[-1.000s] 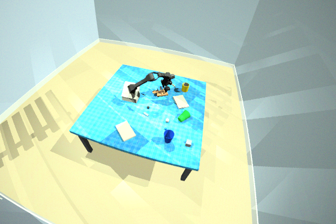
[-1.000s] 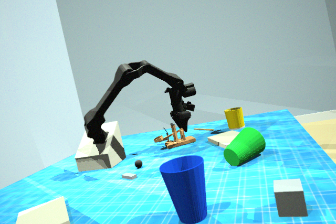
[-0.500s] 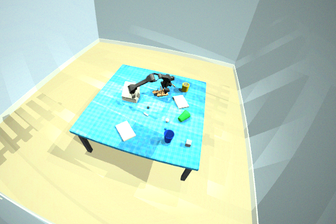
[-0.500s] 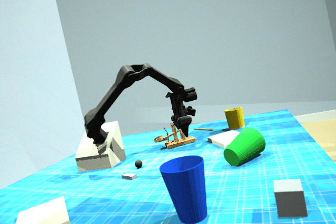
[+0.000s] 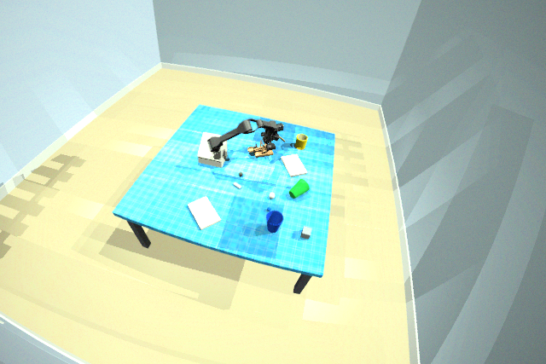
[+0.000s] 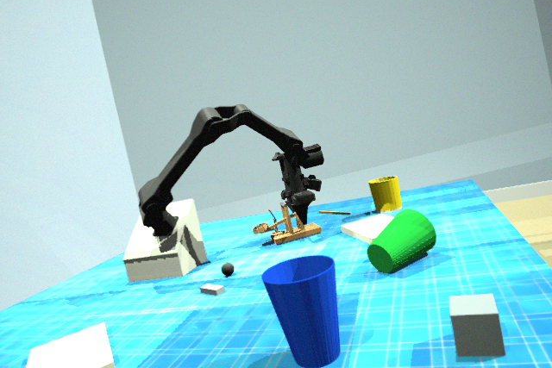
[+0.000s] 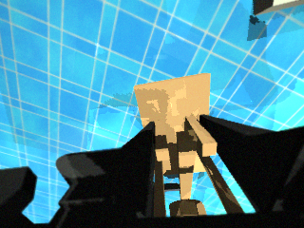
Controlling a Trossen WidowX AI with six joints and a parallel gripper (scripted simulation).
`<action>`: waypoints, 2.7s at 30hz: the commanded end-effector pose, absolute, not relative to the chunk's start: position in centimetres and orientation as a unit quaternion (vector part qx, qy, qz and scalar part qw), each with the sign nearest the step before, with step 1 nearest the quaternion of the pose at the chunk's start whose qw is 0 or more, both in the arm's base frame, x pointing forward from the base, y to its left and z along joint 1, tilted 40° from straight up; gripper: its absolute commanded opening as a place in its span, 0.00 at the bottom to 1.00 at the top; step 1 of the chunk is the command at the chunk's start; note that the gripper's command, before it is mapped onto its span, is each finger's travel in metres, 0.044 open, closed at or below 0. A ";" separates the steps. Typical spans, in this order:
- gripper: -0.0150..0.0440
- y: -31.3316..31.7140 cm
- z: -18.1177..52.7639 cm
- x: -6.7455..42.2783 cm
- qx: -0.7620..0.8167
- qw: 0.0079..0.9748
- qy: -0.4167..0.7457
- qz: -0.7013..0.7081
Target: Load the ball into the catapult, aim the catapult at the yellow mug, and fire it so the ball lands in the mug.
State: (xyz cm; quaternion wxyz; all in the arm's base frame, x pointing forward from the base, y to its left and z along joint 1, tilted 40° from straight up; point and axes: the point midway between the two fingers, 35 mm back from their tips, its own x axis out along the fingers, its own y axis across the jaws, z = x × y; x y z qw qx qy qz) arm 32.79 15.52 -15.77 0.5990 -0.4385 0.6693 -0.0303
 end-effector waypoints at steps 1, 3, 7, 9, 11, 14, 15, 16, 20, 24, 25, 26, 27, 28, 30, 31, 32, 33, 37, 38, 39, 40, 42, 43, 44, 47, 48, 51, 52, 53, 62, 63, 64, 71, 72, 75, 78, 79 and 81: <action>0.47 15.5 -15.7 32.8 -0.438 0.600 0.669 -0.031; 0.44 15.5 -15.7 32.8 -0.438 0.600 0.669 -0.031; 0.26 18.0 -12.8 32.4 -0.438 0.599 0.669 -0.029; 0.25 18.7 -11.9 32.3 -0.438 0.599 0.670 -0.029; 0.25 18.7 -11.9 32.3 -0.438 0.599 0.670 -0.029; 0.25 18.7 -12.1 32.3 -0.439 0.598 0.669 -0.029; 0.25 18.6 -12.2 32.3 -0.439 0.598 0.669 -0.029; 0.25 18.6 -12.3 32.4 -0.439 0.598 0.669 -0.029; 0.25 18.2 -12.8 32.5 -0.440 0.598 0.669 -0.029; 0.25 17.8 -13.3 32.6 -0.440 0.598 0.669 -0.029; 0.25 17.7 -13.4 32.6 -0.440 0.598 0.669 -0.029; 0.25 17.6 -13.6 32.6 -0.440 0.598 0.669 -0.029; 0.25 17.5 -13.7 32.6 -0.440 0.598 0.669 -0.029; 0.25 17.4 -13.8 32.6 -0.440 0.598 0.669 -0.029; 0.25 17.2 -14.1 32.7 -0.440 0.598 0.669 -0.029; 0.25 17.1 -14.2 32.7 -0.440 0.598 0.669 -0.029; 0.25 17.0 -14.3 32.7 -0.440 0.598 0.669 -0.029; 0.25 16.9 -14.5 32.7 -0.440 0.598 0.669 -0.029; 0.25 16.5 -15.0 32.8 -0.441 0.598 0.669 -0.029; 0.25 16.3 -15.1 32.8 -0.441 0.598 0.669 -0.029; 0.25 16.2 -15.2 32.8 -0.441 0.598 0.669 -0.030; 0.25 16.1 -15.3 32.8 -0.441 0.598 0.669 -0.030; 0.25 15.9 -15.6 32.8 -0.441 0.598 0.669 -0.030; 0.25 15.8 -15.7 32.8 -0.441 0.598 0.669 -0.030; 0.25 15.7 -15.8 32.8 -0.441 0.597 0.669 -0.030; 0.25 15.8 -15.6 32.8 -0.438 0.596 0.672 -0.032; 0.25 15.8 -15.6 32.8 -0.438 0.596 0.672 -0.032; 0.30 15.8 -15.6 32.8 -0.438 0.596 0.672 -0.032; 0.34 15.8 -15.6 32.8 -0.438 0.596 0.672 -0.032; 0.39 15.8 -15.6 32.8 -0.438 0.596 0.672 -0.032; 0.79 15.8 -15.6 32.8 -0.438 0.596 0.672 -0.032; 0.83 15.8 -15.6 32.8 -0.438 0.596 0.672 -0.032; 0.88 15.8 -15.6 32.8 -0.438 0.596 0.672 -0.032; 1.00 21.5 -8.8 32.0 -0.437 0.596 0.673 -0.029; 1.00 22.0 -8.2 31.8 -0.437 0.596 0.673 -0.029; 1.00 22.1 -7.9 31.7 -0.437 0.596 0.673 -0.029; 1.00 21.6 -9.2 32.0 -0.440 0.599 0.668 -0.026; 1.00 21.6 -9.2 32.0 -0.440 0.599 0.668 -0.026; 1.00 21.7 -8.5 31.7 -0.440 0.598 0.669 -0.028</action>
